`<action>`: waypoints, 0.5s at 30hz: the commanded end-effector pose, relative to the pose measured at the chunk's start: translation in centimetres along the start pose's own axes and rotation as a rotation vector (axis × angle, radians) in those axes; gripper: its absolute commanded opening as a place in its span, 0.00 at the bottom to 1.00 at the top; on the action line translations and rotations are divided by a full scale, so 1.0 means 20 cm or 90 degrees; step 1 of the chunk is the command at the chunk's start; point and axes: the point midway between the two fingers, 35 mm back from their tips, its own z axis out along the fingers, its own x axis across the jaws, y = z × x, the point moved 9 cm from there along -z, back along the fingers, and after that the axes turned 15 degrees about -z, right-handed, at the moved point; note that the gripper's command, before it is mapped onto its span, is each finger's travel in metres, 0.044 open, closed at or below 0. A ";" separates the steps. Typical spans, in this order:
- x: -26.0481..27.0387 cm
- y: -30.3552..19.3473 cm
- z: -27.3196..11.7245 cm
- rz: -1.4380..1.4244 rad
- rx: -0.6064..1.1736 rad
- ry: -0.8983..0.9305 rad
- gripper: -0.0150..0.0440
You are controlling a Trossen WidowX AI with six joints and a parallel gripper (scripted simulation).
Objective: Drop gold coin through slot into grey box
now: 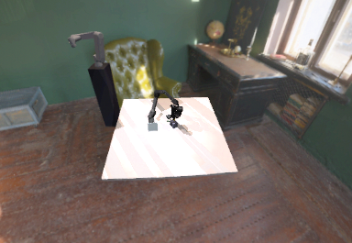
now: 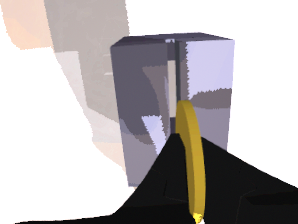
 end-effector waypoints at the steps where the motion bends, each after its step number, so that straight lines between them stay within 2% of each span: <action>1: 0.00 0.00 0.01 0.003 0.001 0.003 0.25; 15: 0.00 0.00 0.04 0.006 0.002 0.003 0.25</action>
